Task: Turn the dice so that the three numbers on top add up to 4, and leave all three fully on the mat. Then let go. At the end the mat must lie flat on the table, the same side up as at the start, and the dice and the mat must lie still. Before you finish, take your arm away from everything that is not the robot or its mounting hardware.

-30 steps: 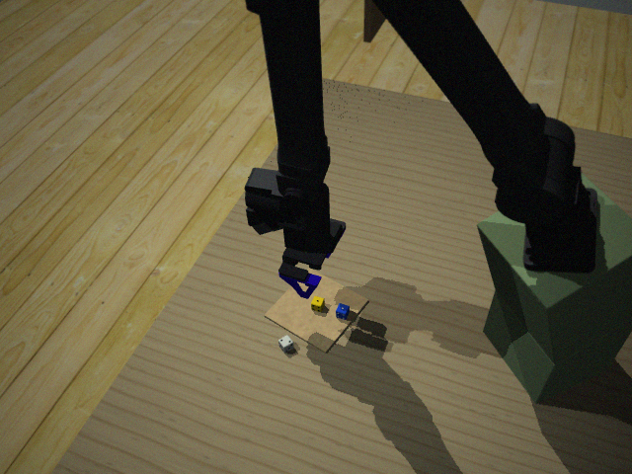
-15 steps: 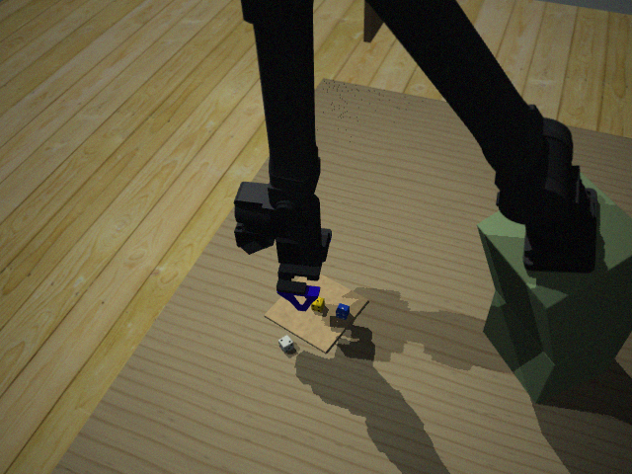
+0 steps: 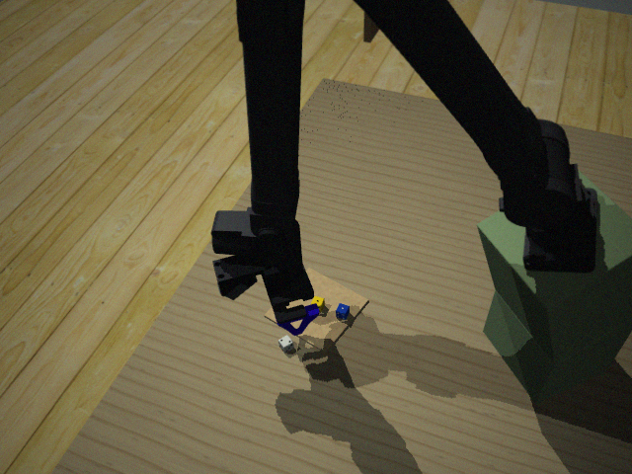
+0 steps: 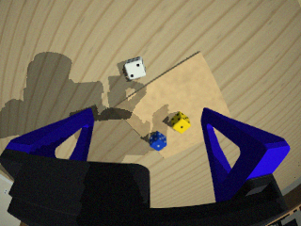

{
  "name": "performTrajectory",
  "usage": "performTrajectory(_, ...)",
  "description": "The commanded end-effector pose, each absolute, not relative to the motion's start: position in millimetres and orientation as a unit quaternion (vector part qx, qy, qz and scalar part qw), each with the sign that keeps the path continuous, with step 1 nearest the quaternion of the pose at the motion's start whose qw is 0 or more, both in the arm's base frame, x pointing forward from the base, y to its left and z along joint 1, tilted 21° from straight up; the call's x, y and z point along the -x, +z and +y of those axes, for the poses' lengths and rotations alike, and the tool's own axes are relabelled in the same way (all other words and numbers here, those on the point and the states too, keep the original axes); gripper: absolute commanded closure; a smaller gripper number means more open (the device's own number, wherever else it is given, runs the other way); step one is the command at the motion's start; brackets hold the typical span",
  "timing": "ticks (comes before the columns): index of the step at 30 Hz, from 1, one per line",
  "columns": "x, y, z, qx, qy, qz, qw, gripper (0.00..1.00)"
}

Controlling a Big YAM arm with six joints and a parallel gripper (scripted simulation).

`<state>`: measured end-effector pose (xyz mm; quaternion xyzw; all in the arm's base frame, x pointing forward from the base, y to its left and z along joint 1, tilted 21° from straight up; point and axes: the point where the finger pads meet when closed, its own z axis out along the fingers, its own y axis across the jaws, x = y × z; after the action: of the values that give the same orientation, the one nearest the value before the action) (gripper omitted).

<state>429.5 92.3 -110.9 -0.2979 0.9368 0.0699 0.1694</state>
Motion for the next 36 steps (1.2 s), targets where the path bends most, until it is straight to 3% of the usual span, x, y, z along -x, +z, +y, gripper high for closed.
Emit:
performTrajectory(1,-442,-97,107,0.379,0.052,0.905,0.187,0.00)
performTrajectory(6,-444,-93,120,0.431,0.041,0.881,0.192,0.00)
performTrajectory(7,-443,-93,120,0.431,0.041,0.881,0.191,0.66)
performTrajectory(36,-439,-97,111,0.424,0.042,0.886,0.185,0.66)
